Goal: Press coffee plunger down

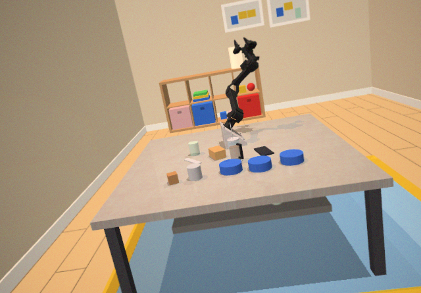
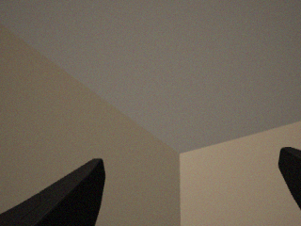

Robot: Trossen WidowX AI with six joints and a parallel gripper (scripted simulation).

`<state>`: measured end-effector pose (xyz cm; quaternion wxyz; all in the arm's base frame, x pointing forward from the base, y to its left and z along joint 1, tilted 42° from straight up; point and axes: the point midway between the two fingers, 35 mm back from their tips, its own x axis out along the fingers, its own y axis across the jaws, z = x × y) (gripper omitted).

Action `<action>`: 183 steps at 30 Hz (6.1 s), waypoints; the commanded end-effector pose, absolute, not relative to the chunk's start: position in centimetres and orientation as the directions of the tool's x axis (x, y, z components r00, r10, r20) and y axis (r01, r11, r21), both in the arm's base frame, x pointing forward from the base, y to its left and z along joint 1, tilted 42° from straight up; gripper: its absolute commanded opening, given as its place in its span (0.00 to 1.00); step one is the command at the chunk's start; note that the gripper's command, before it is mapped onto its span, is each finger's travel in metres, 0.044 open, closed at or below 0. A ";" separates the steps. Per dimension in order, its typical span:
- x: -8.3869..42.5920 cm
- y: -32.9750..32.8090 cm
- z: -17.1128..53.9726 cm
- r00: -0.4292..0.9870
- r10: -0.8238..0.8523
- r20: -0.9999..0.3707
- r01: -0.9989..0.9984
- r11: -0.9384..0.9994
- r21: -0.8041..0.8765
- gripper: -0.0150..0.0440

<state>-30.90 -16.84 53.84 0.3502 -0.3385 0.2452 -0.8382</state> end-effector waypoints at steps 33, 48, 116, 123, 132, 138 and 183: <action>11.8 -2.9 64.9 0.352 -0.098 0.931 -0.927 0.101 0.361 1.00; 30.6 -10.0 49.2 0.911 -0.081 0.404 -0.267 0.629 0.730 1.00; 33.9 -11.8 11.1 0.882 0.284 -0.375 0.041 0.749 0.661 0.82; 33.9 -11.8 11.1 0.882 0.284 -0.375 0.041 0.749 0.661 0.51; 33.9 -11.8 11.1 0.882 0.284 -0.375 0.041 0.749 0.661 0.45; 33.9 -11.6 10.7 0.882 0.284 -0.376 0.041 0.749 0.661 0.45; 35.6 -7.1 5.2 0.882 0.283 -0.376 0.042 0.748 0.662 0.45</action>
